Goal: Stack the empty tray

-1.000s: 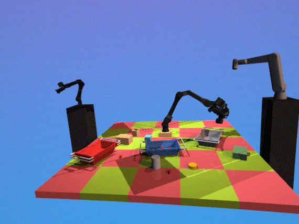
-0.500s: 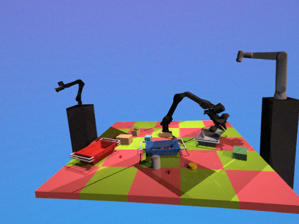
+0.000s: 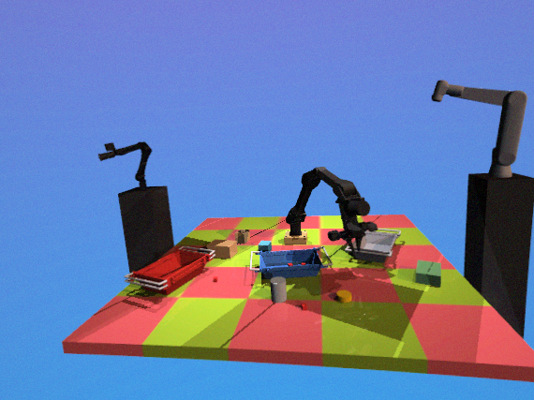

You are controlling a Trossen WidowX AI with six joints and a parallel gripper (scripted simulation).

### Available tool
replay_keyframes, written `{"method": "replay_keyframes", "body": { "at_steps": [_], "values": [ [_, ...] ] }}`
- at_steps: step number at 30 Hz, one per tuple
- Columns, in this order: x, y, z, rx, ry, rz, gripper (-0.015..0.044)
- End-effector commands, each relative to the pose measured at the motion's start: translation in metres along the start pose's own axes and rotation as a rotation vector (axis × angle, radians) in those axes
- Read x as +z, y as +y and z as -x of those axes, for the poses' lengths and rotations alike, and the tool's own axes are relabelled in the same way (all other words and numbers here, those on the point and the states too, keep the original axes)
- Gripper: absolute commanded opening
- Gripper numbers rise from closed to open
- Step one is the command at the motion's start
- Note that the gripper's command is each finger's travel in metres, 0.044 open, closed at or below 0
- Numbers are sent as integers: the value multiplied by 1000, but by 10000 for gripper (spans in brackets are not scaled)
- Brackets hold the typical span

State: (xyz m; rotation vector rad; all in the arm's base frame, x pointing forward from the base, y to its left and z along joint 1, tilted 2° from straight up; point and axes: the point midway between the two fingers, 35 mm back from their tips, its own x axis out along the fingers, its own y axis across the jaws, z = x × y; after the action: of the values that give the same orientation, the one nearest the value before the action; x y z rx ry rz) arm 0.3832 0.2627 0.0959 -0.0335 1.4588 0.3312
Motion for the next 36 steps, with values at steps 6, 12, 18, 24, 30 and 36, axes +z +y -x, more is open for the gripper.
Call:
{"method": "replay_keyframes", "body": {
  "at_steps": [6,12,18,24,30,36],
  "values": [
    [3,-98,22,-169,98,-68,81],
    [3,-98,20,-169,98,-68,81],
    [2,-101,3,-169,98,-67,81],
    [0,-104,-18,-168,98,-67,81],
    [-3,-108,-36,-168,98,-68,81],
    [-2,-112,-24,-169,98,-67,81]
  ]
}}
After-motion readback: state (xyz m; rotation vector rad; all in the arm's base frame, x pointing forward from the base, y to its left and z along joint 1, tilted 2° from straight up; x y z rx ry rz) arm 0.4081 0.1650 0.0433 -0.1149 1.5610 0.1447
